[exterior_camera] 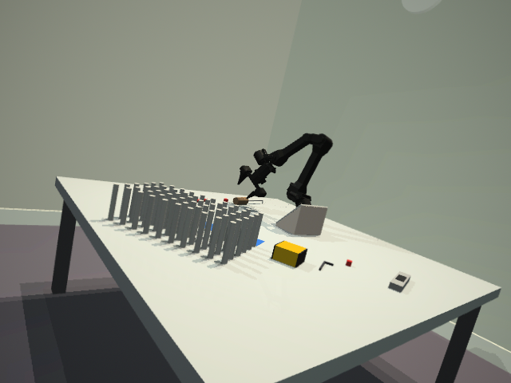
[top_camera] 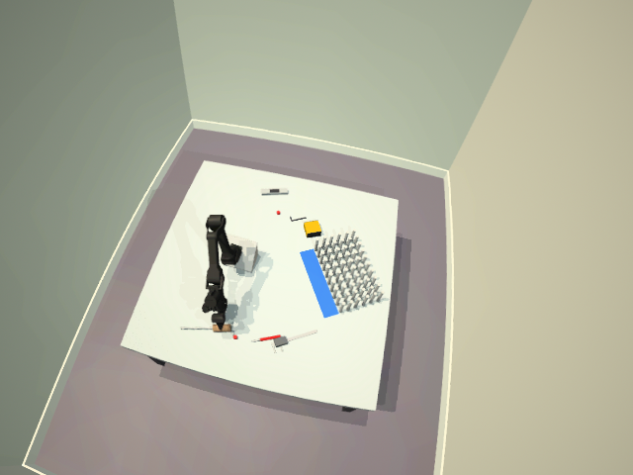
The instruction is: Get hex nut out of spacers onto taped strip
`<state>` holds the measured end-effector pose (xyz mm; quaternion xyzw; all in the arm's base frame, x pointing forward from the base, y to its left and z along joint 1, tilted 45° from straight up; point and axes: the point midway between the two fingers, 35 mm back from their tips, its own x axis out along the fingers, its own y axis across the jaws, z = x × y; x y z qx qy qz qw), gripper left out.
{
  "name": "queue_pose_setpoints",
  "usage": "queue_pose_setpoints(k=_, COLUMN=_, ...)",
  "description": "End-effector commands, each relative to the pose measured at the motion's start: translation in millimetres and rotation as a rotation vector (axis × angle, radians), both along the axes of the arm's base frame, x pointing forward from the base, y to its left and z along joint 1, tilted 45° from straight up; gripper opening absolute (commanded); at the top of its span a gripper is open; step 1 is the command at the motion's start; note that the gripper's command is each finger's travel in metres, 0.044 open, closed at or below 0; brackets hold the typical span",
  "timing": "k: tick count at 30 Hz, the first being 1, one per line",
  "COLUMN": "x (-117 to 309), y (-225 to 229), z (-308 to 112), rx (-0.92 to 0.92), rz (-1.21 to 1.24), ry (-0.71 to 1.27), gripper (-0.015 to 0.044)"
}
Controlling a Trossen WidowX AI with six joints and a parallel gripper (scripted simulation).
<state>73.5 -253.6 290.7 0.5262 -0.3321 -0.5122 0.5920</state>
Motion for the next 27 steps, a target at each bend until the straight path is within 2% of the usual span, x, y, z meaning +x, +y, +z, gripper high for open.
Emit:
queue_pose_setpoints(k=1, x=-3.7, y=17.1, z=17.2, rx=-0.015, rz=-0.005, ry=-0.012, gripper=0.0440)
queue_pose_setpoints(k=23, x=-3.7, y=17.1, z=17.2, rx=-0.015, rz=-0.005, ry=-0.012, gripper=0.0440)
queue_pose_setpoints(k=25, x=-3.7, y=16.1, z=16.4, rx=-0.020, rz=-0.005, ry=0.057, gripper=0.0440)
queue_pose_setpoints(k=27, x=-3.5, y=13.7, z=14.3, rx=-0.031, rz=0.000, ry=0.251, gripper=0.0440)
